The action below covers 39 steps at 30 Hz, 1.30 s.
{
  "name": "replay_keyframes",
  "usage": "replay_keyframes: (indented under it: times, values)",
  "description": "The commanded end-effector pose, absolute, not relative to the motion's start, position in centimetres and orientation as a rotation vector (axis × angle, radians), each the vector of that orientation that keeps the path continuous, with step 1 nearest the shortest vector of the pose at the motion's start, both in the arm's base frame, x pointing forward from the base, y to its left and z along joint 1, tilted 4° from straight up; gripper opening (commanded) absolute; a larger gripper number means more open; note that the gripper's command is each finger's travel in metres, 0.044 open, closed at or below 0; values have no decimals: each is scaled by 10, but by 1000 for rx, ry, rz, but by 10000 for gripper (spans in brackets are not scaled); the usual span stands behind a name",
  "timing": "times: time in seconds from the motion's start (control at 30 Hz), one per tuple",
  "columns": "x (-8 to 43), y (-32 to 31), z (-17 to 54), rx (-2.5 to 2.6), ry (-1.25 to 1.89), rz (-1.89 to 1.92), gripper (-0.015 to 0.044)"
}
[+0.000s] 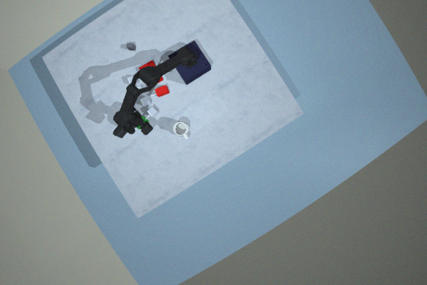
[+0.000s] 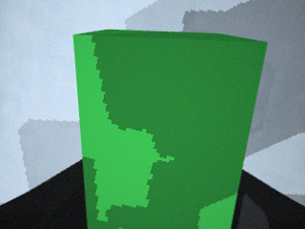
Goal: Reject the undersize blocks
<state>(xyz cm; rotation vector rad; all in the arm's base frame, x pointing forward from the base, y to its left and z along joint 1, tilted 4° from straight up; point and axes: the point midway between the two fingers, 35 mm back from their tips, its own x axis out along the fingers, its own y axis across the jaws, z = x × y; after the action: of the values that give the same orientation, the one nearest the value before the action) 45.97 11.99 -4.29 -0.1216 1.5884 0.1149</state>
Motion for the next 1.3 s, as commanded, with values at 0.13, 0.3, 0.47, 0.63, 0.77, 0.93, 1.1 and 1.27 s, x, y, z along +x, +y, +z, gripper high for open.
replay_keyframes:
  times: [0.13, 0.3, 0.47, 0.63, 0.77, 0.93, 1.1, 1.27]
  values:
    - [461, 121, -39, -123, 1584, 117, 0]
    - [462, 121, -39, -123, 1584, 117, 0]
    - [464, 121, -40, -123, 1584, 117, 0]
    - [466, 122, -41, -123, 1584, 117, 0]
    - [466, 122, -40, -123, 1583, 117, 0]
    - [464, 121, -39, -123, 1583, 117, 0]
    - [462, 121, -39, -123, 1583, 117, 0]
    - [459, 120, -39, -123, 1584, 117, 0]
